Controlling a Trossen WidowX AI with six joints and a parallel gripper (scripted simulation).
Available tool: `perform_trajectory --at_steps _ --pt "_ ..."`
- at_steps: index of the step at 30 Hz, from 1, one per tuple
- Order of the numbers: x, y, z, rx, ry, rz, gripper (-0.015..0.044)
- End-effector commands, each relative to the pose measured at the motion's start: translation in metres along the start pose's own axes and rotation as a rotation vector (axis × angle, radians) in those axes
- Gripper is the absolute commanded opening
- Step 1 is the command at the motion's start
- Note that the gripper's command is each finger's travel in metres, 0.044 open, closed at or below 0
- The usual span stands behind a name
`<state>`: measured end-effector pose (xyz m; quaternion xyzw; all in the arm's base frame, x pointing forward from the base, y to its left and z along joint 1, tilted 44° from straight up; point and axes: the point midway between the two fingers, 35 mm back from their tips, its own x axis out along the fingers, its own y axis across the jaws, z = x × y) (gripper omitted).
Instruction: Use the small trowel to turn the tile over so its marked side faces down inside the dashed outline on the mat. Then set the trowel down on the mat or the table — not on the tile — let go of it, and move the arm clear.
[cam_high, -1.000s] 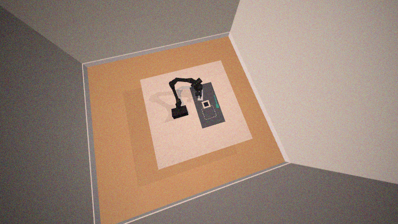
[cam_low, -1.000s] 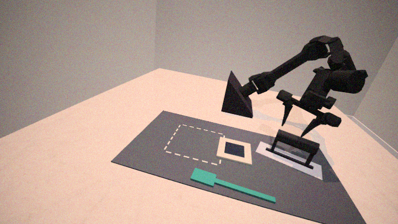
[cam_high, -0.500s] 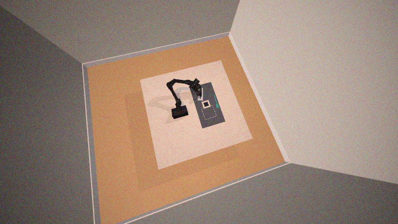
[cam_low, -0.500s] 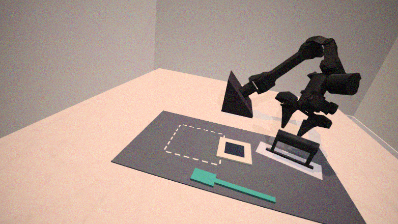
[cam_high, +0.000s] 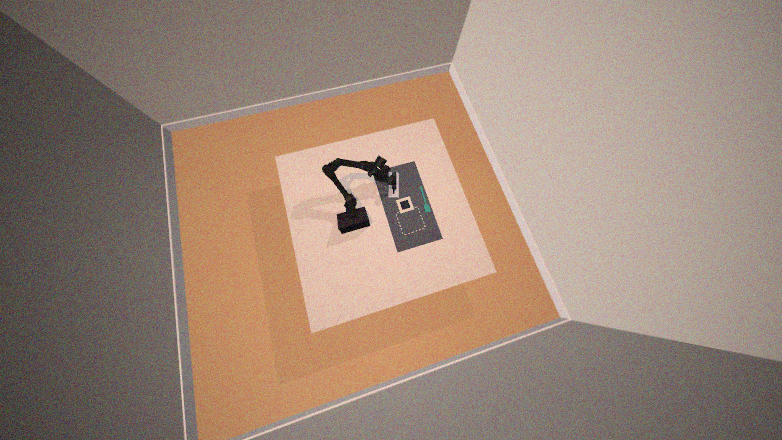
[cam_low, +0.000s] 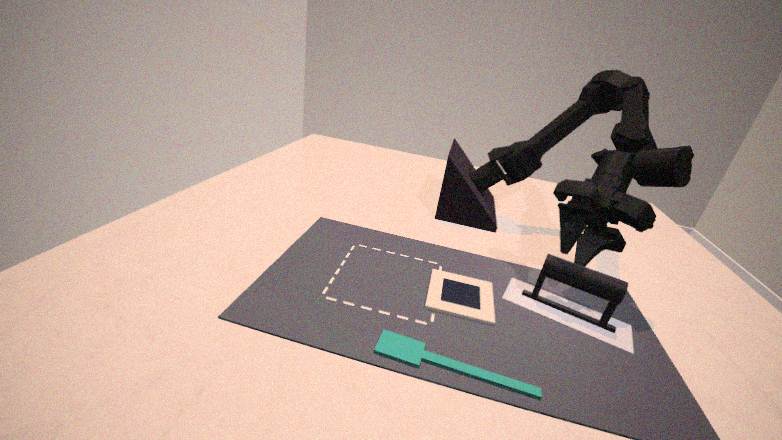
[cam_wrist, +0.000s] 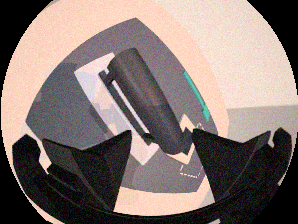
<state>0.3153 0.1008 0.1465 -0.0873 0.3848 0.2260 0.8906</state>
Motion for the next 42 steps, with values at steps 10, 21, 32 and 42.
perform_trajectory --at_steps 10,21,32,42 --pt "-0.005 0.005 -0.005 -0.398 -0.109 -0.101 0.0300" --pt "-0.004 0.007 -0.005 -0.502 -0.134 -0.133 0.0300" --pt "0.013 0.005 -0.001 -0.501 -0.135 -0.133 0.0300" --pt "0.028 0.003 0.002 -0.501 -0.134 -0.133 0.0300"
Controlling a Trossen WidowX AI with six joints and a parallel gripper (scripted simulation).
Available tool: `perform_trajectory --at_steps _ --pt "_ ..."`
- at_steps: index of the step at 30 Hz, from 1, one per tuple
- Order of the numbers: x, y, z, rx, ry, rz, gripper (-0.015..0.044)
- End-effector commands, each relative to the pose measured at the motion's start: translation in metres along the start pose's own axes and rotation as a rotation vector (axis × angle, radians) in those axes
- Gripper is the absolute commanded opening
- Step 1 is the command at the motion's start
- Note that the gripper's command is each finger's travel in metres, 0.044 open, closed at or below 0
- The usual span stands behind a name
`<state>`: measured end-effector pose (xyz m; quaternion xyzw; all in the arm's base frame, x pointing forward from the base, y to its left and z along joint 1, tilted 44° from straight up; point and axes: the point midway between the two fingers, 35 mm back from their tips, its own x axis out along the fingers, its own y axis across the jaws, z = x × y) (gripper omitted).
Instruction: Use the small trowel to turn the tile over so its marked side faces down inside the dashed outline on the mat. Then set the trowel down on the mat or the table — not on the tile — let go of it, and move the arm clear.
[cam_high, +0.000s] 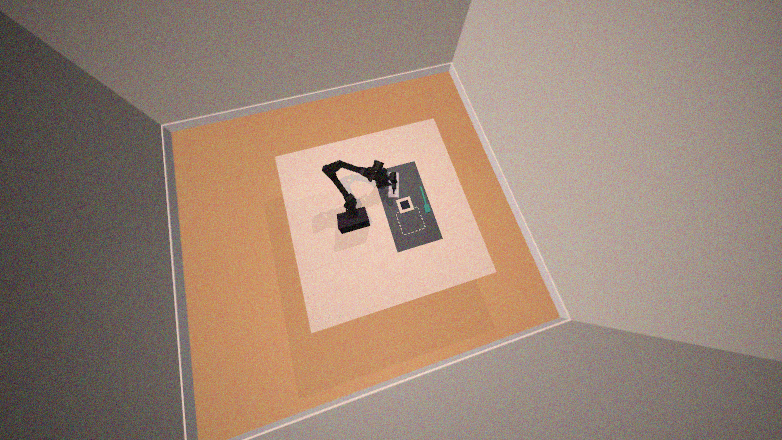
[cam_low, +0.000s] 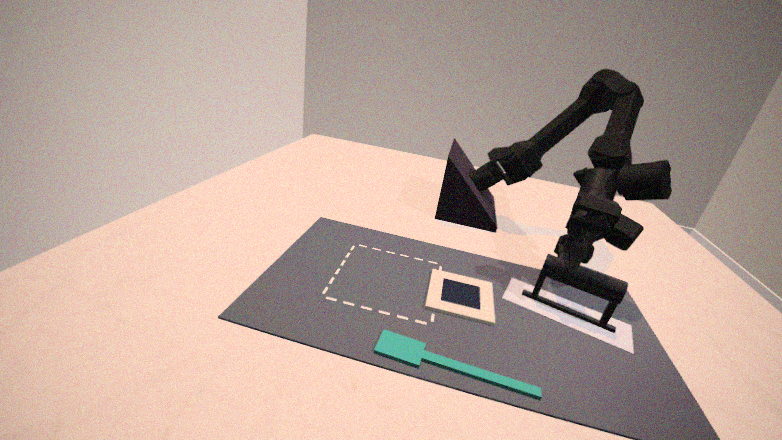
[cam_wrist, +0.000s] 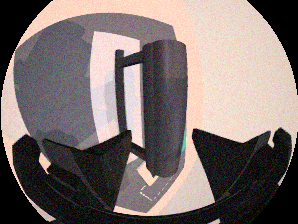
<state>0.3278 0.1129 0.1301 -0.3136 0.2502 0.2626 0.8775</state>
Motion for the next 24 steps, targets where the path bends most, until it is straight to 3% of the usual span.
perform_trajectory --at_steps 1,17,24 --pt "0.006 -0.001 0.000 -0.002 0.003 -0.004 0.0300" --pt "0.030 0.000 0.000 0.001 0.001 -0.005 0.0300" --pt "0.030 0.000 0.000 0.001 0.001 -0.005 0.0136"
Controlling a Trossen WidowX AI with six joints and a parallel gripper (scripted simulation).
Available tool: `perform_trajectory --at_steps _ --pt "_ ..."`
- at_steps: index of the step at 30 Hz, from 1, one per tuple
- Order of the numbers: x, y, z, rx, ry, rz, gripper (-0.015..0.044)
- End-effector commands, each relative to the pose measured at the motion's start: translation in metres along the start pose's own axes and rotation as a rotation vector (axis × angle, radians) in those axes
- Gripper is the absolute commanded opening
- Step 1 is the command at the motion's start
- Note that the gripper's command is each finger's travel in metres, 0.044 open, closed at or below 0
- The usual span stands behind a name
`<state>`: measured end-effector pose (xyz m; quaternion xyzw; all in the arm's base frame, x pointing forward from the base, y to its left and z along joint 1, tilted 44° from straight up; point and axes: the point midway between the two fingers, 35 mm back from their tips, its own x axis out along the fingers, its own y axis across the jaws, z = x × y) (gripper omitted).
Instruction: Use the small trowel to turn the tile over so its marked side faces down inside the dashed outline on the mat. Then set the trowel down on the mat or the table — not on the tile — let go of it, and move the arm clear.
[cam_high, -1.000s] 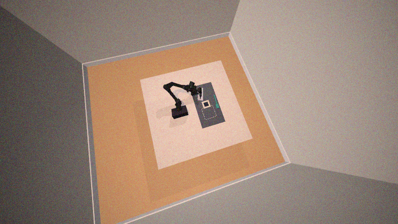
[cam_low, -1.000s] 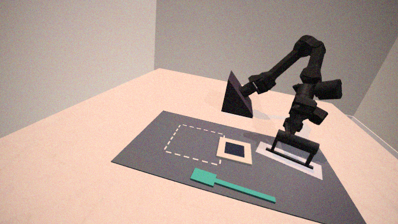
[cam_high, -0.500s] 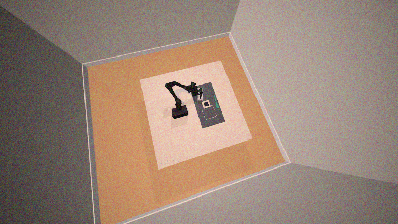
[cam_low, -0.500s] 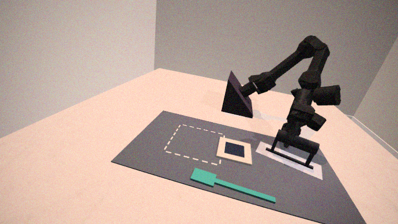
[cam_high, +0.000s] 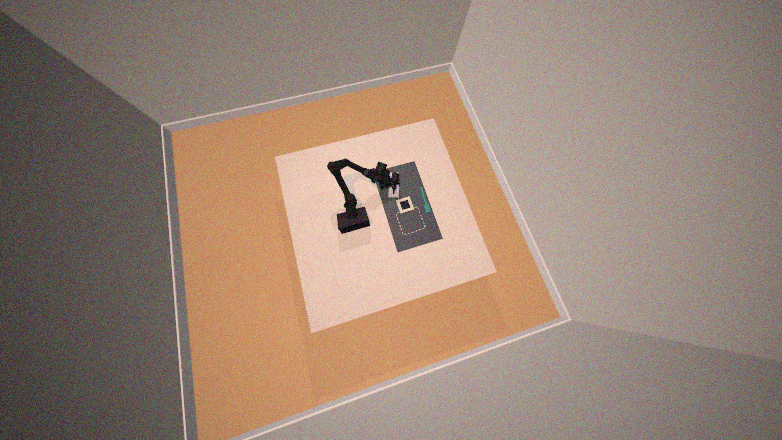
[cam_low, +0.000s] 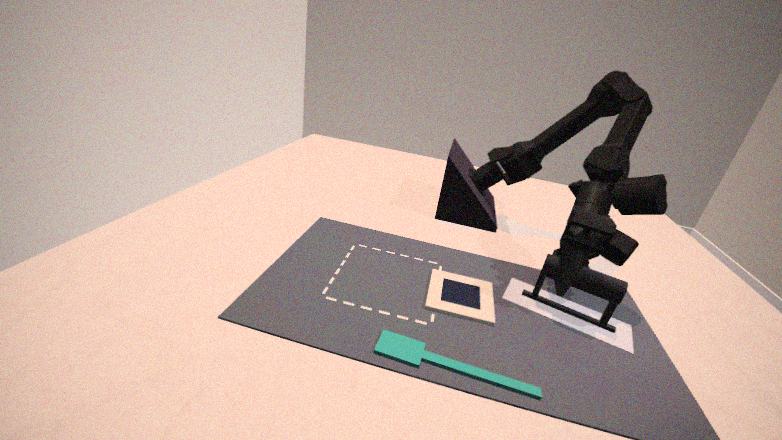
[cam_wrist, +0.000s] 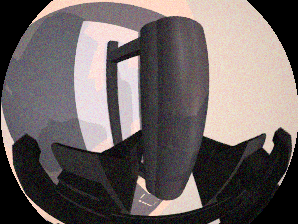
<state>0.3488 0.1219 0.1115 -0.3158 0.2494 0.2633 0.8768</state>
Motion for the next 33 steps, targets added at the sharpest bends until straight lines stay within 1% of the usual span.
perform_trajectory --at_steps 1,20,23,33 --pt "0.000 -0.001 0.000 0.006 0.001 -0.005 0.0129" --pt "0.000 -0.001 0.000 0.006 0.001 -0.005 0.0003" --pt "-0.004 -0.007 0.000 0.005 0.002 -0.005 0.0000" --pt "-0.038 -0.046 0.000 0.001 0.003 -0.005 0.0000"
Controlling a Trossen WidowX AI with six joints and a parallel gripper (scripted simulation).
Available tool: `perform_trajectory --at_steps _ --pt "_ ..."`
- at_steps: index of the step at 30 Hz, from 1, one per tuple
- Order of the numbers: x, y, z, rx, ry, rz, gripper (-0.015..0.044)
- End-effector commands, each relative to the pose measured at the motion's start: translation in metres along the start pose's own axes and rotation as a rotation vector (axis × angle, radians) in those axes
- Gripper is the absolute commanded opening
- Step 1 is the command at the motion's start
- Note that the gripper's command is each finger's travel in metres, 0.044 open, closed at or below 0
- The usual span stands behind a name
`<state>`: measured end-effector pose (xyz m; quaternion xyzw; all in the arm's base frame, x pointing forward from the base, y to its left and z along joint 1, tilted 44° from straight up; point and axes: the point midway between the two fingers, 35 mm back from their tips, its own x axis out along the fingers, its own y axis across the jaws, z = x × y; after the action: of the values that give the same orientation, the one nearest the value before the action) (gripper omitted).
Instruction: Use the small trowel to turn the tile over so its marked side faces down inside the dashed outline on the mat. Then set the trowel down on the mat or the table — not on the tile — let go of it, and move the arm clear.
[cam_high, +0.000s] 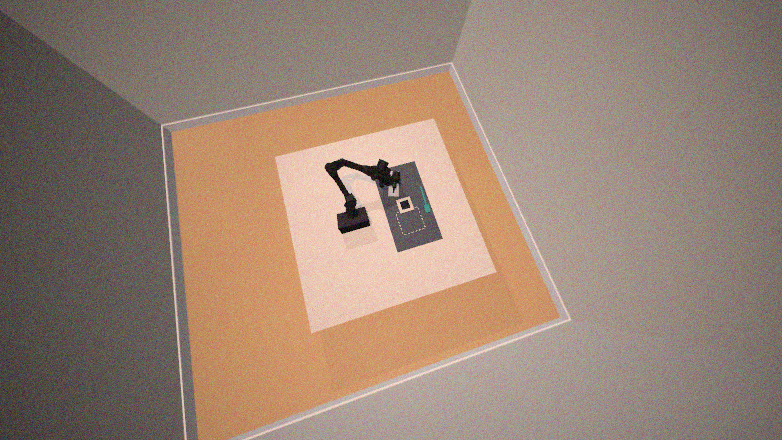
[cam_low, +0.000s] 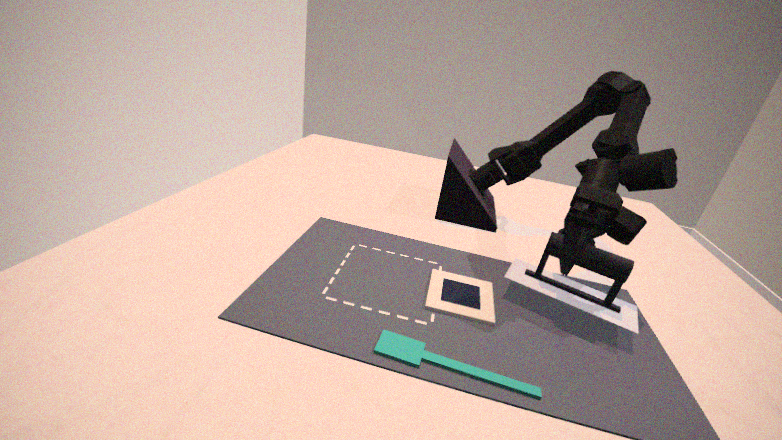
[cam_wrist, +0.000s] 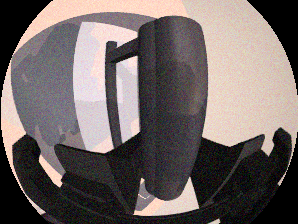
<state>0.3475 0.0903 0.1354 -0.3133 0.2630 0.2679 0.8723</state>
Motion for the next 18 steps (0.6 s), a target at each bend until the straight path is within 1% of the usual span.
perform_trajectory --at_steps 1,7,18 --pt "-0.014 -0.016 0.006 -0.005 -0.019 -0.025 0.0000" --pt "-0.012 -0.017 0.006 -0.008 -0.030 -0.023 0.0000" --pt "0.015 -0.029 0.003 -0.085 -0.229 -0.008 0.0000"
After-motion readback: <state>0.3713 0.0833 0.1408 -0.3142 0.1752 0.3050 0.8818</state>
